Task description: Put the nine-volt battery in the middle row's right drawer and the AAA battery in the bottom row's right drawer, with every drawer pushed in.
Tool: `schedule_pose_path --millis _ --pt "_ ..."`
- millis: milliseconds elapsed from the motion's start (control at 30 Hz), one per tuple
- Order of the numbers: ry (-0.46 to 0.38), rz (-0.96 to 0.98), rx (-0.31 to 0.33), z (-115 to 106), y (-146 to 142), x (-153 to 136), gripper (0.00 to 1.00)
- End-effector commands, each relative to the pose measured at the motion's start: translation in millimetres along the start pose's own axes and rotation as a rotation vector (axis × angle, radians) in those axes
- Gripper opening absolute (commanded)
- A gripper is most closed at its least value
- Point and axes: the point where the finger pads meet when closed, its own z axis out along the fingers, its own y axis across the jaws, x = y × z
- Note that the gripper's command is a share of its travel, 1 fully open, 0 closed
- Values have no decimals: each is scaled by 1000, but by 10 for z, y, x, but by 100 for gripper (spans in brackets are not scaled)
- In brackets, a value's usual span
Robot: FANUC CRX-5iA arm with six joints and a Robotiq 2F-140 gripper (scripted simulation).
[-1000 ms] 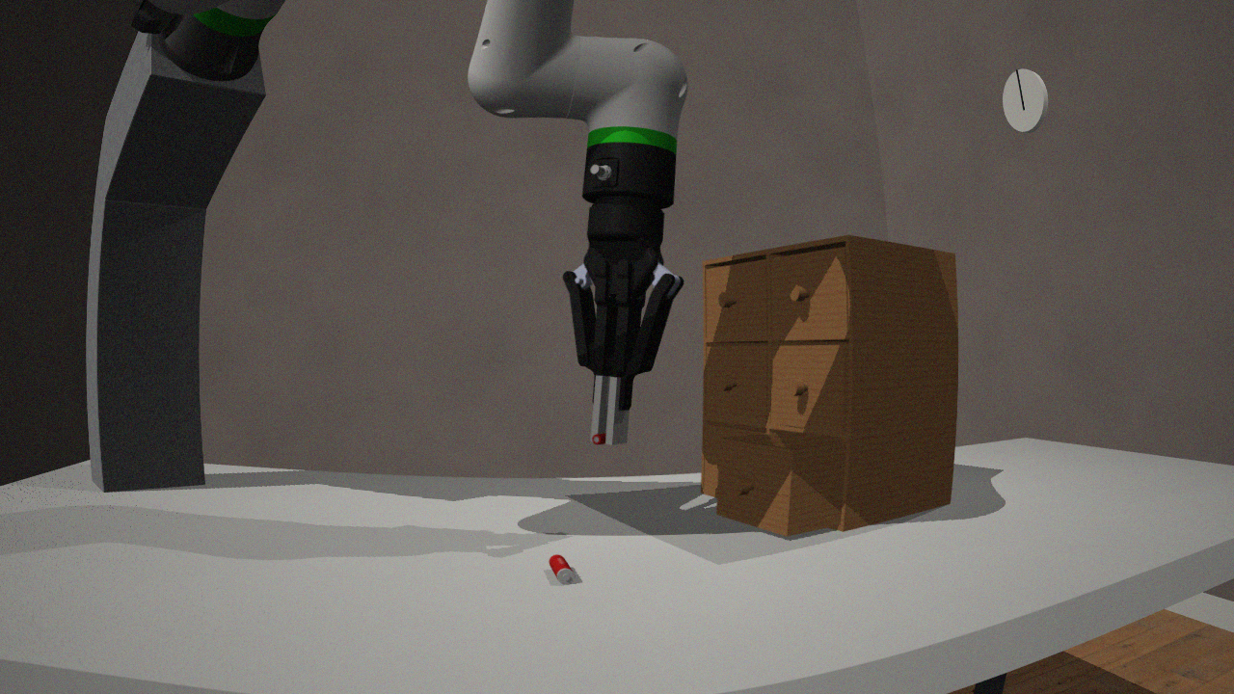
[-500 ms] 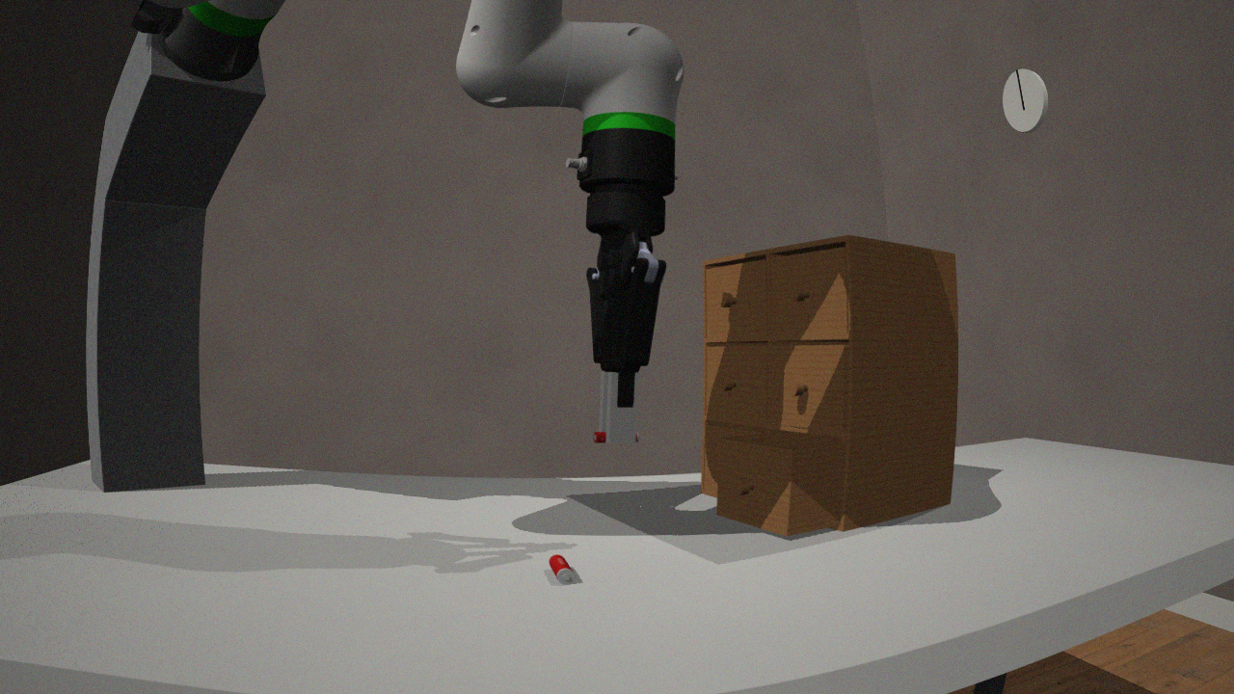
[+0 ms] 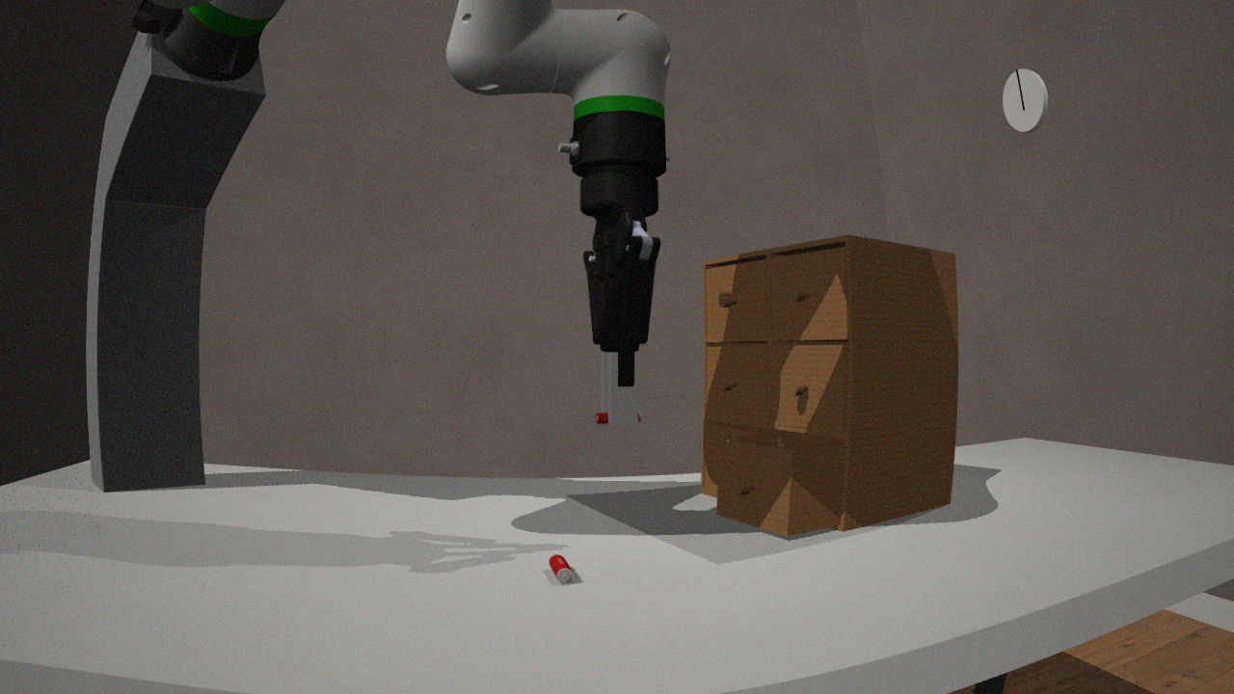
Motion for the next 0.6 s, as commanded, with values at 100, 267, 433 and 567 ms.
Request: schedule_pose_path --millis 100,267,433,567 --pt "0 0 0 -32 -2 -1 3" --pt "-7 -9 17 -8 -54 -32 3" --pt "-51 -76 157 162 -504 -286 3" --pt "-76 -143 331 273 -1040 -547 3"
